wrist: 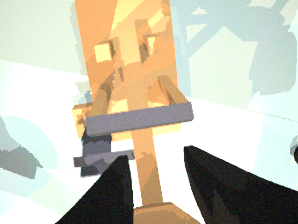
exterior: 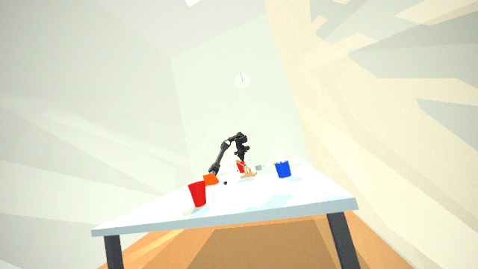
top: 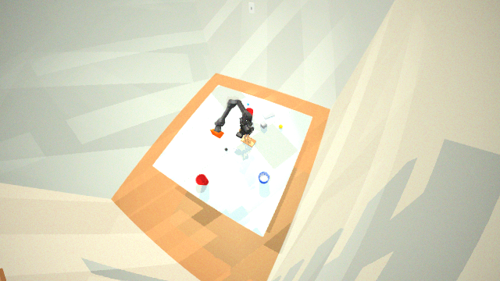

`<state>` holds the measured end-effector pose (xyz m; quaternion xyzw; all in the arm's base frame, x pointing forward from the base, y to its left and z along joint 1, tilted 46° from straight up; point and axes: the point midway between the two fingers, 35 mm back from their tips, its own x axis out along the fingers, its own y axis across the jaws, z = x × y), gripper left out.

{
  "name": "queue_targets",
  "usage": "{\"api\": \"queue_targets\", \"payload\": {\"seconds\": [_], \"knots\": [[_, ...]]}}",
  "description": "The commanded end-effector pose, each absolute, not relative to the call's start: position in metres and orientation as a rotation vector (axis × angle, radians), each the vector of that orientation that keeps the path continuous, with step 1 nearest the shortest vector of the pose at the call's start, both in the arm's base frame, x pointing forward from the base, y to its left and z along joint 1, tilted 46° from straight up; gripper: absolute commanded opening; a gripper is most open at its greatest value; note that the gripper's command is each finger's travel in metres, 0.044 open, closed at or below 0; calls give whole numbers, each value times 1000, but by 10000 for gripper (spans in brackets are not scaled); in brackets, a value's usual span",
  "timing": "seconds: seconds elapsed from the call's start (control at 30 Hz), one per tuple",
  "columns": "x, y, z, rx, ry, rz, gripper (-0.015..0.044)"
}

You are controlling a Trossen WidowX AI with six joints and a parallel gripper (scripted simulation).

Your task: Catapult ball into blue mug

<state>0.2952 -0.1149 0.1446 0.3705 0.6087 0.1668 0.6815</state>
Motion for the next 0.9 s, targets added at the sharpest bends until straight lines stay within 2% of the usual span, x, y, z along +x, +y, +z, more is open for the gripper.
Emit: {"api": "queue_targets", "payload": {"seconds": [0.0,0.03,0.87], "knots": [[296,-115,145,834,1361,379,20],[296,-115,145,834,1361,379,0],[290,-96,132,834,1361,379,0]]}}
